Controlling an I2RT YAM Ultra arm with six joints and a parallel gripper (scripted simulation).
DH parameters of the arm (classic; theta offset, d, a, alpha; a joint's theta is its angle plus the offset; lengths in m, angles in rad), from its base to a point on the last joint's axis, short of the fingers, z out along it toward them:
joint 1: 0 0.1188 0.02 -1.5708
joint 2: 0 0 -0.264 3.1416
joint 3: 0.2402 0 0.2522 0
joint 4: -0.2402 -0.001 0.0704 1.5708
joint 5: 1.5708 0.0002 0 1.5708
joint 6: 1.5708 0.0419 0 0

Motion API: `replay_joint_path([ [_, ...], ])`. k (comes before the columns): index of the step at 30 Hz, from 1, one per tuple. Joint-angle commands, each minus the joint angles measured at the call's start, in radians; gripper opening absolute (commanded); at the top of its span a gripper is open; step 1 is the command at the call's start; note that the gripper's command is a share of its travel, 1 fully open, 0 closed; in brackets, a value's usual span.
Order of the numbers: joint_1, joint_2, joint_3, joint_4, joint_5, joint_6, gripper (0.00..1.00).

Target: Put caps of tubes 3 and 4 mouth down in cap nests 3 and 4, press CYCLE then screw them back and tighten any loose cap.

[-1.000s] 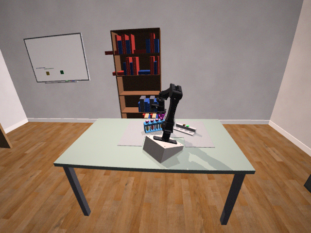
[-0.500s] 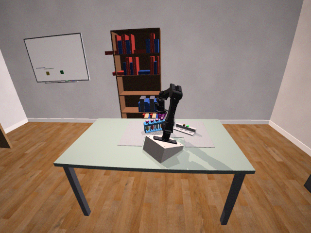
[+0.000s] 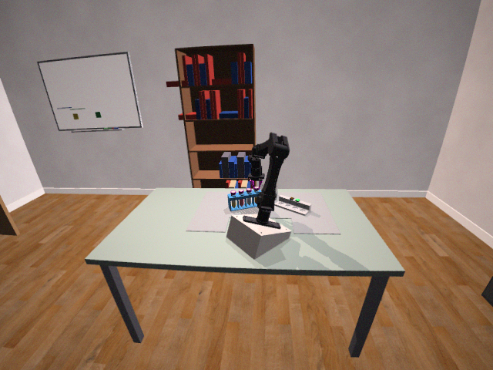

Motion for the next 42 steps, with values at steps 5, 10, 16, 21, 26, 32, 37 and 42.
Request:
replay_joint_path([
  [5, 0.001, -0.004, 0.007, 0.006, 0.001, 0.358, 0.00],
  [10, 0.001, -0.004, 0.007, 0.006, 0.001, 0.608, 0.00],
  [16, 0.001, -0.004, 0.007, 0.006, 0.001, 0.908, 0.00],
  [21, 0.001, -0.004, 0.007, 0.006, 0.001, 1.108, 0.00],
  [26, 0.001, -0.004, 0.007, 0.006, 0.001, 1.309, 0.00],
  [32, 0.001, -0.004, 0.007, 0.006, 0.001, 1.349, 0.00],
  [37, 0.000, -0.003, 0.003, 0.012, 0.001, 1.348, 0.49],
  [42, -0.001, -0.003, 0.003, 0.012, 0.001, 1.347, 0.49],
])
